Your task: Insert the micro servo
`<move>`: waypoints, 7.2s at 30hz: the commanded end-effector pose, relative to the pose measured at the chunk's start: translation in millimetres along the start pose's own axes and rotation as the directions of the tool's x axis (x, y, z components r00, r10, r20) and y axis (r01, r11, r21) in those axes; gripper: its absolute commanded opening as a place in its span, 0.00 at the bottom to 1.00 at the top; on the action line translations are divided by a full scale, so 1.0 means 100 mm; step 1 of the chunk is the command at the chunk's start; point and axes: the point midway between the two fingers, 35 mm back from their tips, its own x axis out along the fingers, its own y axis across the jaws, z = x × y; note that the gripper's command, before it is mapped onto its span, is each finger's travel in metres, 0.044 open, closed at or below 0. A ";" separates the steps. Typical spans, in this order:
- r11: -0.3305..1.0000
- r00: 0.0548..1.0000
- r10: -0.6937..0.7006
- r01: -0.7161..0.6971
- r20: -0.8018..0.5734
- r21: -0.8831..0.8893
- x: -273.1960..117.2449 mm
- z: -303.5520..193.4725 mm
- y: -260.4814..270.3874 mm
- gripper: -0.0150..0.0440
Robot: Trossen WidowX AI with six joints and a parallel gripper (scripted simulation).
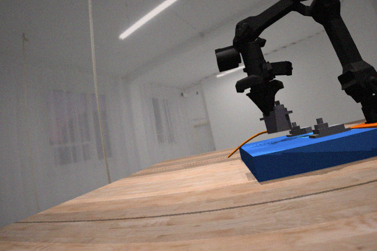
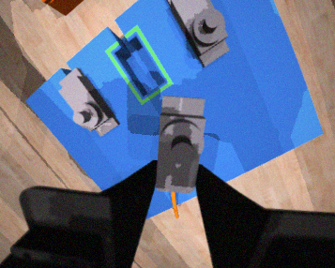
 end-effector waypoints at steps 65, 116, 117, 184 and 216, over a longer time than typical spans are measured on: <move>-0.529 1.000 -0.009 0.007 -0.014 0.849 -0.04 0.06 -0.08 0.25; -0.796 1.000 -0.004 0.001 -0.007 0.606 -0.01 0.93 0.59 0.25; -0.796 1.000 -0.004 0.001 -0.007 0.606 0.00 0.93 0.59 0.25; -0.796 1.000 -0.004 0.002 -0.008 0.606 0.55 0.91 0.58 0.25; -0.796 1.000 -0.004 0.002 -0.007 0.606 0.42 0.93 0.58 0.57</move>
